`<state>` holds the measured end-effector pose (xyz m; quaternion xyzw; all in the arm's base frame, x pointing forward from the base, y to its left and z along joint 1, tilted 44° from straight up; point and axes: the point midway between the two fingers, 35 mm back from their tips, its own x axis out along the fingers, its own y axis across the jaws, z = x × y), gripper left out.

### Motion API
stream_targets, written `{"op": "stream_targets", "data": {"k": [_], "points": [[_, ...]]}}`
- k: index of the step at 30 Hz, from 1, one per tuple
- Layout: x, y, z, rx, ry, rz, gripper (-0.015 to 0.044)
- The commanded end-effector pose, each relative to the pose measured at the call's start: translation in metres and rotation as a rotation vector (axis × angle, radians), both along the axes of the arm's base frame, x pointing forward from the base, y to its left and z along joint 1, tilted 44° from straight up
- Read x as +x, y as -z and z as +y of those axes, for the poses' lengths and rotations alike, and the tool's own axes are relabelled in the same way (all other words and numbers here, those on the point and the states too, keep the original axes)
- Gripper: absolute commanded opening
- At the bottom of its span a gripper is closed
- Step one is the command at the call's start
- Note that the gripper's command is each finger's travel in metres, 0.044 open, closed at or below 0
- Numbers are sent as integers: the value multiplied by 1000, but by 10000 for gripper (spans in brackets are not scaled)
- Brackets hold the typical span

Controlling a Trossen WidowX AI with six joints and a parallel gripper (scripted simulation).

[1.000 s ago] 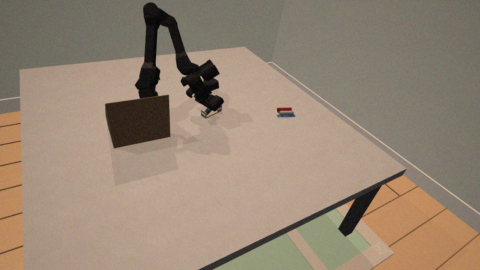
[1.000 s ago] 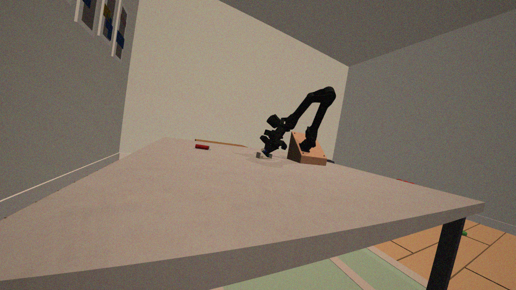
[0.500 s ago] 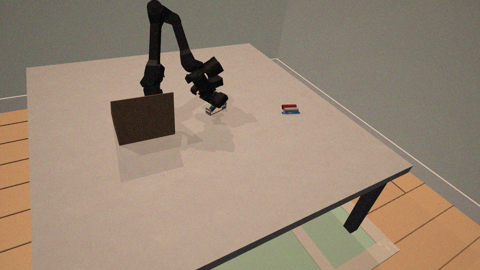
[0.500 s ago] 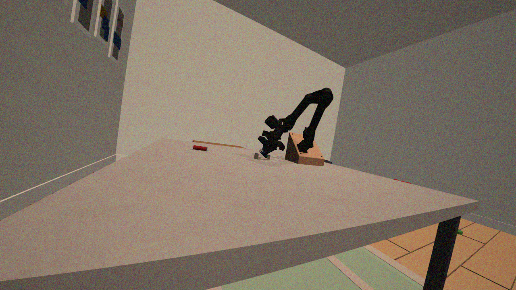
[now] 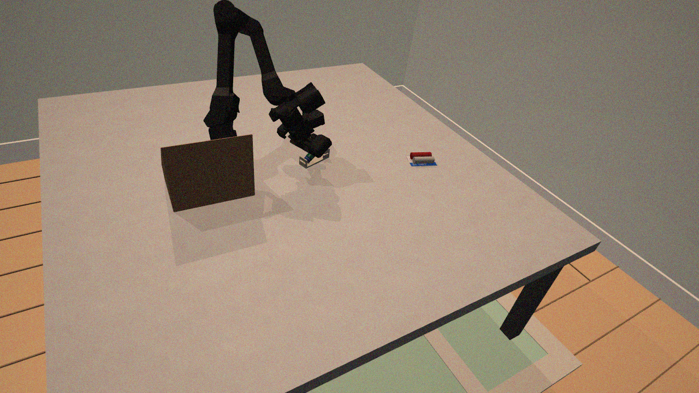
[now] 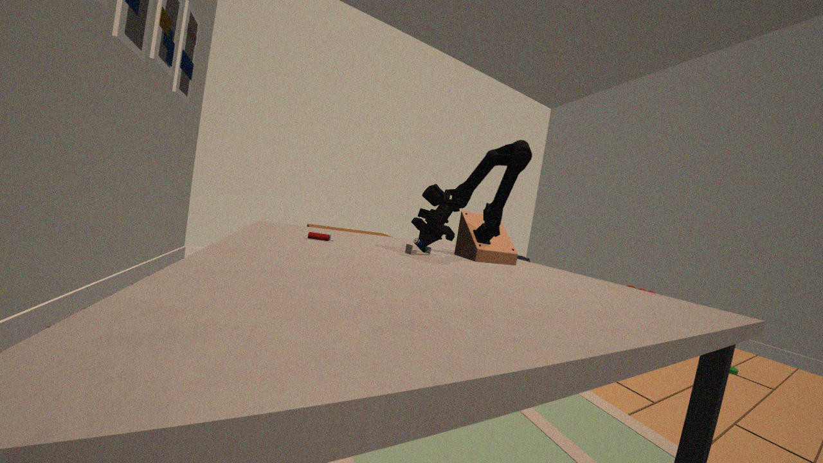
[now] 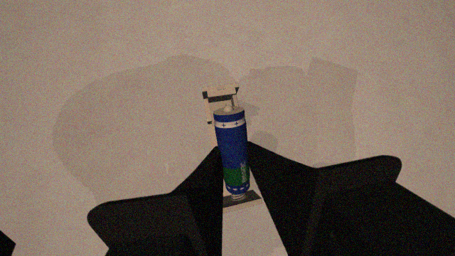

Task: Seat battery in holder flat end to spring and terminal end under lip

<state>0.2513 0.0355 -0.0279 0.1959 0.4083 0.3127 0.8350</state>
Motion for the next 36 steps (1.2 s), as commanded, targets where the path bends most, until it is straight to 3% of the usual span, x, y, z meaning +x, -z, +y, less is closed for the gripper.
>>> {"op": "stream_targets", "data": {"k": [1, 36], "points": [[-4, 2, 1, -1, 6, 18, 71], [-5, 2, 1, -22, 8, 30, 71]]}}
